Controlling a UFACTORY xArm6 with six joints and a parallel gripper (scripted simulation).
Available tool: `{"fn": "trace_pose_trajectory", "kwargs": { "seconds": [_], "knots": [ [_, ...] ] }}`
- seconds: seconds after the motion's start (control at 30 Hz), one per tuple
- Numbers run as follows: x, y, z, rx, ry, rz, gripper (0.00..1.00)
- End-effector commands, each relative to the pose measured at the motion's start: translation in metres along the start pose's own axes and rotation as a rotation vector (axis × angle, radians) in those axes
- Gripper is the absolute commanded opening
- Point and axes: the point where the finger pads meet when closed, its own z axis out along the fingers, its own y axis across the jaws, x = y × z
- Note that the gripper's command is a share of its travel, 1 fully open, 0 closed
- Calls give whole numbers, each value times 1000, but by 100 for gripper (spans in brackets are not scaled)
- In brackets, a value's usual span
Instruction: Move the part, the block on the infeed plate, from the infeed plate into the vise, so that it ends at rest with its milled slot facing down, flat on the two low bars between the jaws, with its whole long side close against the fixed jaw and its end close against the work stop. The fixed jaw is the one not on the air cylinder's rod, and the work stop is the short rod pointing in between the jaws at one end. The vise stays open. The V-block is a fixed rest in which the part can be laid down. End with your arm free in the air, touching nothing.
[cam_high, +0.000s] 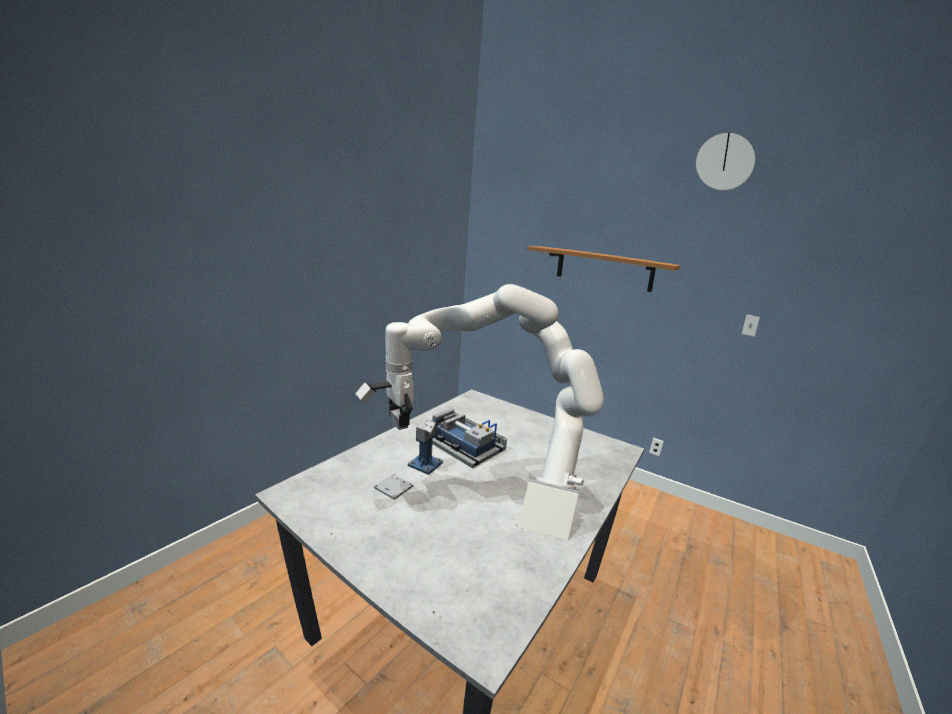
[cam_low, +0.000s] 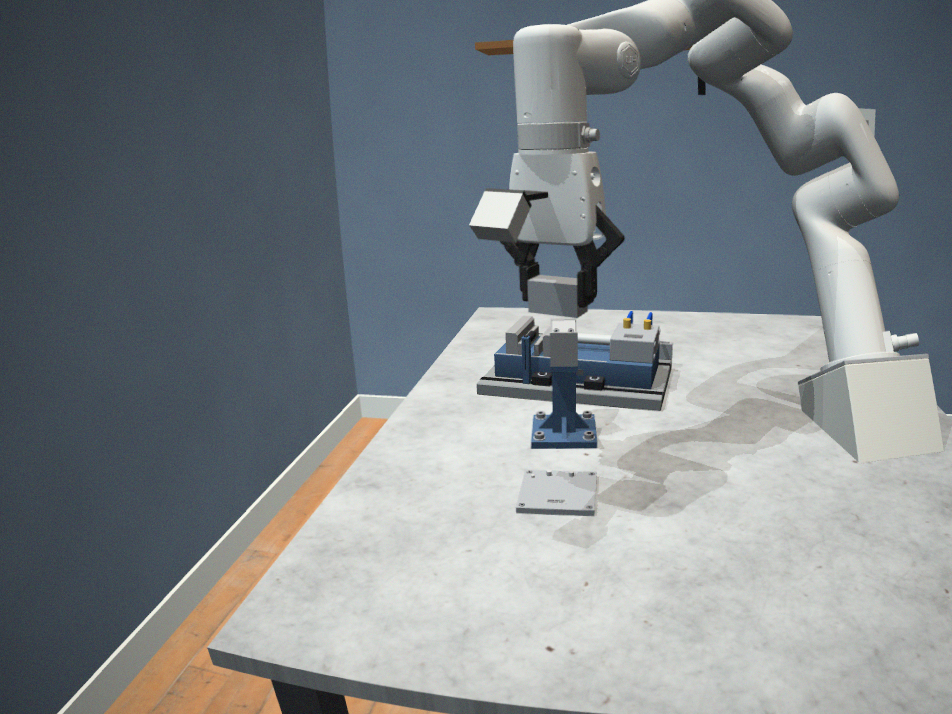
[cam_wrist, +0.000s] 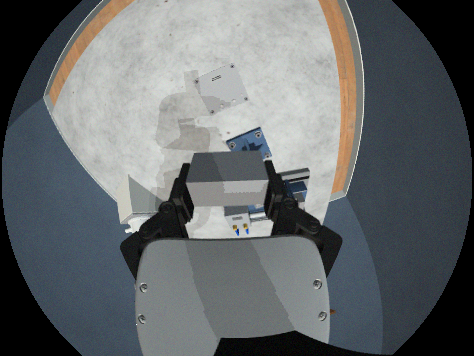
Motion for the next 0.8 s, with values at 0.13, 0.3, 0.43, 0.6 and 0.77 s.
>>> {"fn": "trace_pose_trajectory", "kwargs": {
  "seconds": [0.13, 0.3, 0.43, 0.6, 0.77],
  "knots": [
    [-5, 4, -3, -2, 5, 132, 0],
    [-7, 5, -3, -2, 5, 185, 0],
    [-11, 7, -3, -2, 5, 261, 0],
    [-15, 10, -3, -1, 6, 360, 0],
    [-19, 12, -3, -1, 6, 444, 0]
  ]
}}
